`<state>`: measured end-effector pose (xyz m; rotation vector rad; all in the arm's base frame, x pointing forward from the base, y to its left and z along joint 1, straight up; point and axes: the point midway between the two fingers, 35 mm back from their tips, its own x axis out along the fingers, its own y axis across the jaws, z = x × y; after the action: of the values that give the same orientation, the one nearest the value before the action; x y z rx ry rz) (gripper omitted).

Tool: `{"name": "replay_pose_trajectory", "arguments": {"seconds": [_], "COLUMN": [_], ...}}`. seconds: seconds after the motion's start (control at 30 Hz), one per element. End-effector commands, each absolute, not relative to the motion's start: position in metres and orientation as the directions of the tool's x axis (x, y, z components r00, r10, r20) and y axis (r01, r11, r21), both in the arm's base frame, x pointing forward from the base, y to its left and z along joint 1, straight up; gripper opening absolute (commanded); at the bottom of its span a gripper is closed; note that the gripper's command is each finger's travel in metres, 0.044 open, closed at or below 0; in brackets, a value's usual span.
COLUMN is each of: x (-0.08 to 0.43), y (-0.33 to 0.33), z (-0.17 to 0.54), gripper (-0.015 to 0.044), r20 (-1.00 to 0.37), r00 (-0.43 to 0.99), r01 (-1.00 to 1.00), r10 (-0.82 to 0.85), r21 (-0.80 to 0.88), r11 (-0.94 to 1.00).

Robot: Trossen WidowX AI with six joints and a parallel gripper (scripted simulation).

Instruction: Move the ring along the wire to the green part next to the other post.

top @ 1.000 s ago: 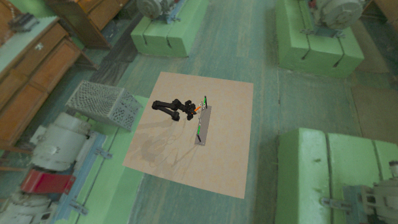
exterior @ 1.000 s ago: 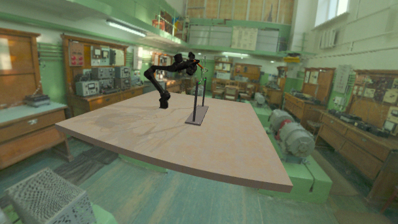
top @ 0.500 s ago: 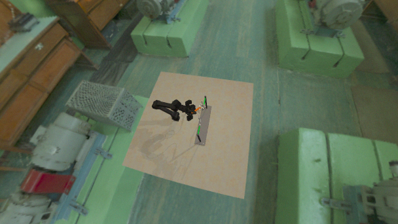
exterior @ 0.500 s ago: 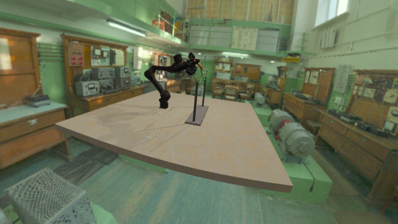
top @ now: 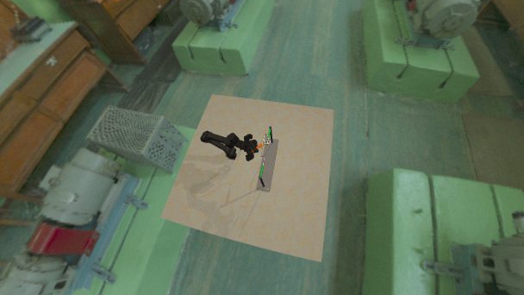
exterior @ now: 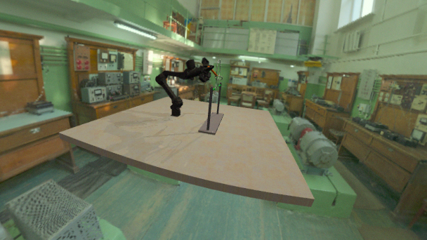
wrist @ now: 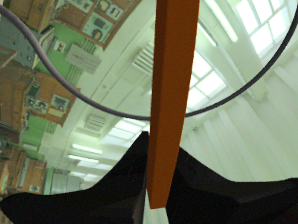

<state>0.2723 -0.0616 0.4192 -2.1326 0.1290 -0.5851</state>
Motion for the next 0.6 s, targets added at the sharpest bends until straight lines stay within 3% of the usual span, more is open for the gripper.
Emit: {"name": "replay_pose_trajectory", "arguments": {"seconds": [0.0,0.57], "x": [0.273,0.264], "y": [-0.068,-0.085], "z": [0.408,0.355], "gripper": [-0.0150,-0.0150], "r20": [0.342,0.228], "r00": [0.886,0.849], "r01": [0.121,0.110], "r10": [-0.314,-0.478], "r21": [-0.823,-0.959], "r11": [-0.555,-0.262]}}
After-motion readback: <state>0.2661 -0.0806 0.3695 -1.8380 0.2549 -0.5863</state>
